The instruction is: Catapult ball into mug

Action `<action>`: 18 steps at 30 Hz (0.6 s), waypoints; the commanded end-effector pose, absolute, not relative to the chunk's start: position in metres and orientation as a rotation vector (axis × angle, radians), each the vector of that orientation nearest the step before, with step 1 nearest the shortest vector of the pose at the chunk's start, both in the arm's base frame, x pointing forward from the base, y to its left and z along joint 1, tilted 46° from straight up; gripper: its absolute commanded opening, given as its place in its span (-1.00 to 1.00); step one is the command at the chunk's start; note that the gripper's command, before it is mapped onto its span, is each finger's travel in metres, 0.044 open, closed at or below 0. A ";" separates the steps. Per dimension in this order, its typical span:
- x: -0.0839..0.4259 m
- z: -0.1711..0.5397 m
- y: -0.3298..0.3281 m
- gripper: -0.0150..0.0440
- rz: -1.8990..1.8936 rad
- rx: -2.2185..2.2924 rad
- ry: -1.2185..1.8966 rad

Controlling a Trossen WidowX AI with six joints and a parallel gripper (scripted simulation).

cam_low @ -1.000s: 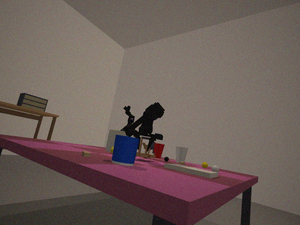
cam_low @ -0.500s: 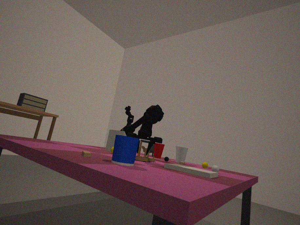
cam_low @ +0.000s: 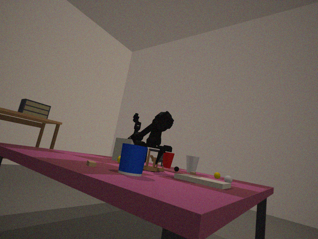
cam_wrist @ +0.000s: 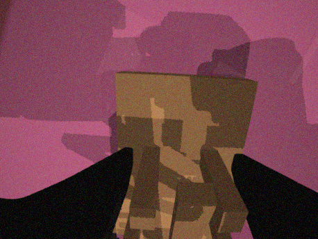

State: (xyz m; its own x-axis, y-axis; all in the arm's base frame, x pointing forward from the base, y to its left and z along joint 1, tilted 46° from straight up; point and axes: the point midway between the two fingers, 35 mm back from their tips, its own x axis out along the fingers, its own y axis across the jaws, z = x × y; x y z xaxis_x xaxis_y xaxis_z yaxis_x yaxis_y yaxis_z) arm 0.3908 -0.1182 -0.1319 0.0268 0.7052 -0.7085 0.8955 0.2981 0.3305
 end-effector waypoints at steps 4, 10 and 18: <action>0.393 -0.120 -0.132 1.00 -0.287 1.459 1.726; 0.387 -0.068 -0.183 1.00 -0.298 1.468 1.731; 0.388 -0.070 -0.182 1.00 -0.298 1.474 1.718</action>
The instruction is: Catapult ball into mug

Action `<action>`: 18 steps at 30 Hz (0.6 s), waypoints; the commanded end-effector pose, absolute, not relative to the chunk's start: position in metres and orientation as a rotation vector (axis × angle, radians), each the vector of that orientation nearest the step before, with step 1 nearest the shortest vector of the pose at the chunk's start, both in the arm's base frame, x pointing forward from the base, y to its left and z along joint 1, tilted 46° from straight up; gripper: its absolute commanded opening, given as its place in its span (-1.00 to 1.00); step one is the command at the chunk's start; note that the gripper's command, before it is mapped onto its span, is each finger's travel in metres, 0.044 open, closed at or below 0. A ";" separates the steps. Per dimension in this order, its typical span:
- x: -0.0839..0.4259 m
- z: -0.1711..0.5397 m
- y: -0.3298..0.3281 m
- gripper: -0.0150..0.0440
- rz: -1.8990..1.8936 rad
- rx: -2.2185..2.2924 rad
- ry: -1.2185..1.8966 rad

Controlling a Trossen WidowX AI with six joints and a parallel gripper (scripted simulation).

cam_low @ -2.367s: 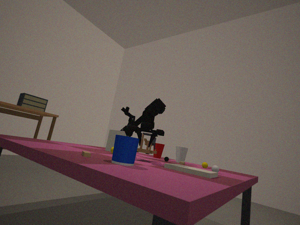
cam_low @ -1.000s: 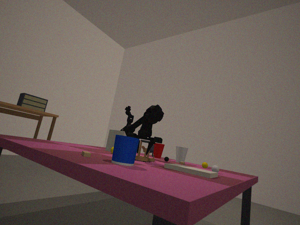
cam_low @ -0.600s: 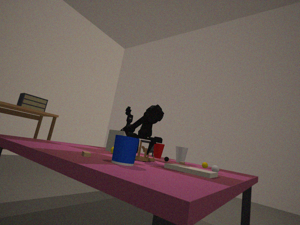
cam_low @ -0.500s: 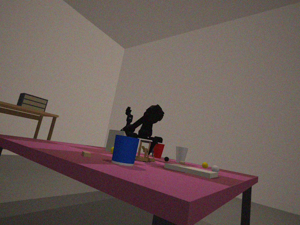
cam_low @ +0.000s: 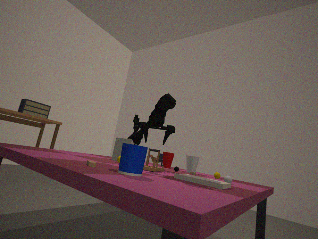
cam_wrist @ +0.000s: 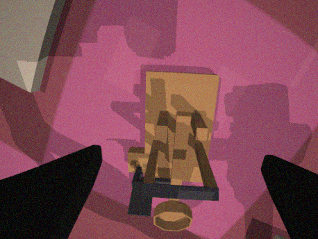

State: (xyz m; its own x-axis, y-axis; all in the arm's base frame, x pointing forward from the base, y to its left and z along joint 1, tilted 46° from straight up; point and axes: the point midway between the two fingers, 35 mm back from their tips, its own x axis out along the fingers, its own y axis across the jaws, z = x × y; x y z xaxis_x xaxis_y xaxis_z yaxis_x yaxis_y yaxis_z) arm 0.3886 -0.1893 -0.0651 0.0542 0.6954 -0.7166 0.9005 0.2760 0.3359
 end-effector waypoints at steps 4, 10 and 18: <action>0.386 -0.069 -0.182 1.00 -0.288 1.468 1.715; 0.387 -0.098 -0.152 1.00 -0.286 1.469 1.715; 0.388 -0.103 -0.148 1.00 -0.286 1.469 1.715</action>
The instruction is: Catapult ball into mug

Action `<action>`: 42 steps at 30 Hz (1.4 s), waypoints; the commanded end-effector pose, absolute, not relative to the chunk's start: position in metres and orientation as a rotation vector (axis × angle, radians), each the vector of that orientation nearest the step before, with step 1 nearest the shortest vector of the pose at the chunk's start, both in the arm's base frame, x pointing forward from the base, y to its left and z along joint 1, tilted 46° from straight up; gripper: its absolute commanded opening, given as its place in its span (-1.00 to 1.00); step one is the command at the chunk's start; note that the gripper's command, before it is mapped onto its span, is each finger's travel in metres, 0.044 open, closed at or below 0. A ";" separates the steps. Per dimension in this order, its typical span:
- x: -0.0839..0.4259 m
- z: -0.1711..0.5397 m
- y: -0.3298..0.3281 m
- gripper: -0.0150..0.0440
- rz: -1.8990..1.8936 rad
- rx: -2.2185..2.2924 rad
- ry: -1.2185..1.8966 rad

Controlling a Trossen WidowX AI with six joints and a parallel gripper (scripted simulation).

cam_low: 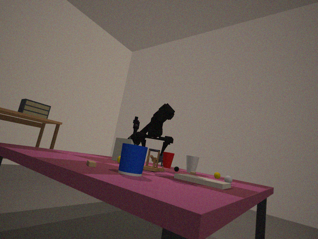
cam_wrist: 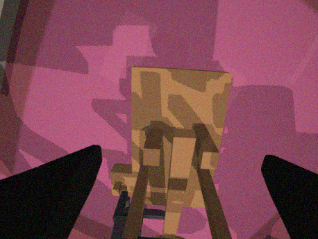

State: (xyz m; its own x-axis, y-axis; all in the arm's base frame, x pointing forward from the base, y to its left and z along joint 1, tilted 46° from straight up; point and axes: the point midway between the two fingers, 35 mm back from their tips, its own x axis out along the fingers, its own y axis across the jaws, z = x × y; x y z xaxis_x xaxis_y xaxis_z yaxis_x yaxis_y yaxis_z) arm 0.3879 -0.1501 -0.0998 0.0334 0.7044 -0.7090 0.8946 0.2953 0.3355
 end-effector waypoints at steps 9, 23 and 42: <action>0.389 -0.113 -0.137 1.00 -0.285 1.470 1.715; 0.390 -0.129 -0.121 1.00 -0.284 1.471 1.715; 0.390 -0.133 -0.117 0.00 -0.281 1.463 1.715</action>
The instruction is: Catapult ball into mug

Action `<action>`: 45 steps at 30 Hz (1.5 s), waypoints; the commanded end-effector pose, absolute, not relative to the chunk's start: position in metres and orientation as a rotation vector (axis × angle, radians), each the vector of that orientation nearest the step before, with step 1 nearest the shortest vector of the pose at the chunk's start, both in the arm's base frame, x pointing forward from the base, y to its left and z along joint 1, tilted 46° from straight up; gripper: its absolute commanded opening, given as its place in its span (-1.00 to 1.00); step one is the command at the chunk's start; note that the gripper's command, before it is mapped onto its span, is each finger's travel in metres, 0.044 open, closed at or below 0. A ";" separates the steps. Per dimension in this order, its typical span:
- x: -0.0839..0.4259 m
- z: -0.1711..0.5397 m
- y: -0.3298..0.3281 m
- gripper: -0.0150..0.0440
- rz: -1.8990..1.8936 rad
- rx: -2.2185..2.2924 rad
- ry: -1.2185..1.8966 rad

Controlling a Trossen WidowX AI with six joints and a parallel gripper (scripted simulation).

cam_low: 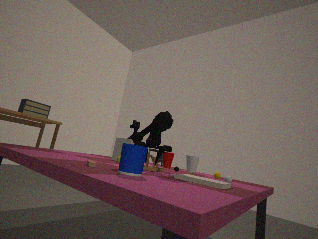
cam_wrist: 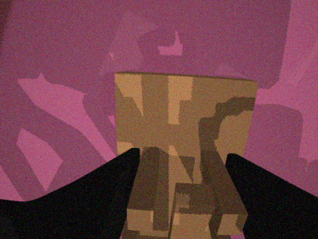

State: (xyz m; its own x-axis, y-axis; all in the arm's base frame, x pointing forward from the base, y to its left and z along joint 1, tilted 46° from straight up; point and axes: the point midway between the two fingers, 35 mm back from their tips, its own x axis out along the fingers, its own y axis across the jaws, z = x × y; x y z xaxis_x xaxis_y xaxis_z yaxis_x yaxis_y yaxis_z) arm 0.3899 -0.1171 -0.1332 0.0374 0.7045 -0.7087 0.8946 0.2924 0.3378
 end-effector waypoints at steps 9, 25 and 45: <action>0.389 -0.106 -0.145 -0.47 -0.285 1.461 1.714; 0.389 -0.109 -0.144 -0.49 -0.287 1.466 1.714; 0.390 -0.132 -0.121 -0.49 -0.289 1.473 1.715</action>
State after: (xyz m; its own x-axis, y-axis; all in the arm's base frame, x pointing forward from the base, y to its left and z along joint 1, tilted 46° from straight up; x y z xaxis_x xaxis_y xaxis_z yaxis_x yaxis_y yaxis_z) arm 0.3906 -0.1206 -0.1293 0.0273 0.7046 -0.7091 0.8948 0.2990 0.3316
